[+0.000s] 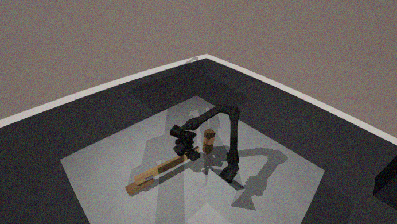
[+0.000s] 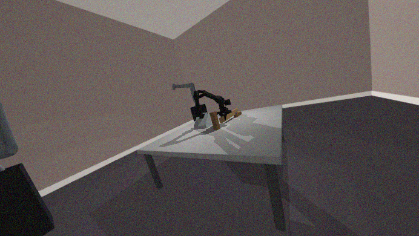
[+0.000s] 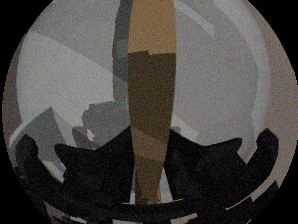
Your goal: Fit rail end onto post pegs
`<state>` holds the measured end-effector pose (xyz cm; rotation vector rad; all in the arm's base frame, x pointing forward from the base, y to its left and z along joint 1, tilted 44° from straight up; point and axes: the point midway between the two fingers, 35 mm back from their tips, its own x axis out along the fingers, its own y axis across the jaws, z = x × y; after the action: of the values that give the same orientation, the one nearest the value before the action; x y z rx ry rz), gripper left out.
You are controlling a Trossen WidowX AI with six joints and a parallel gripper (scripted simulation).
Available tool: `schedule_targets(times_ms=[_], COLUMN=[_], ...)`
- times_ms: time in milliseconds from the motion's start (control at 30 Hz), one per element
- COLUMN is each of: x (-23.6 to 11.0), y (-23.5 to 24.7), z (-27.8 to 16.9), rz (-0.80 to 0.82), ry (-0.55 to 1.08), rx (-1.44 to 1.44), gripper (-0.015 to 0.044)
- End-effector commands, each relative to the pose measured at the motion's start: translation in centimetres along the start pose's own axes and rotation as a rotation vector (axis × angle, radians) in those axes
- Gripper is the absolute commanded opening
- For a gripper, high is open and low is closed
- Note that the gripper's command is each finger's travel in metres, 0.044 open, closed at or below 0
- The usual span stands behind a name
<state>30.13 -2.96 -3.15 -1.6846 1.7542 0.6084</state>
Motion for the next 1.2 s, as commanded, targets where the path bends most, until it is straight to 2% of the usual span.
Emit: schedule_targets(times_ms=[0,1167], x=[-0.61,-0.96], y=[-0.09,-0.04], z=[0.27,0.27], rz=[-0.004,-0.004], ry=[-0.017,-0.018], rx=[0.001,0.001], gripper=[0.0,0.0])
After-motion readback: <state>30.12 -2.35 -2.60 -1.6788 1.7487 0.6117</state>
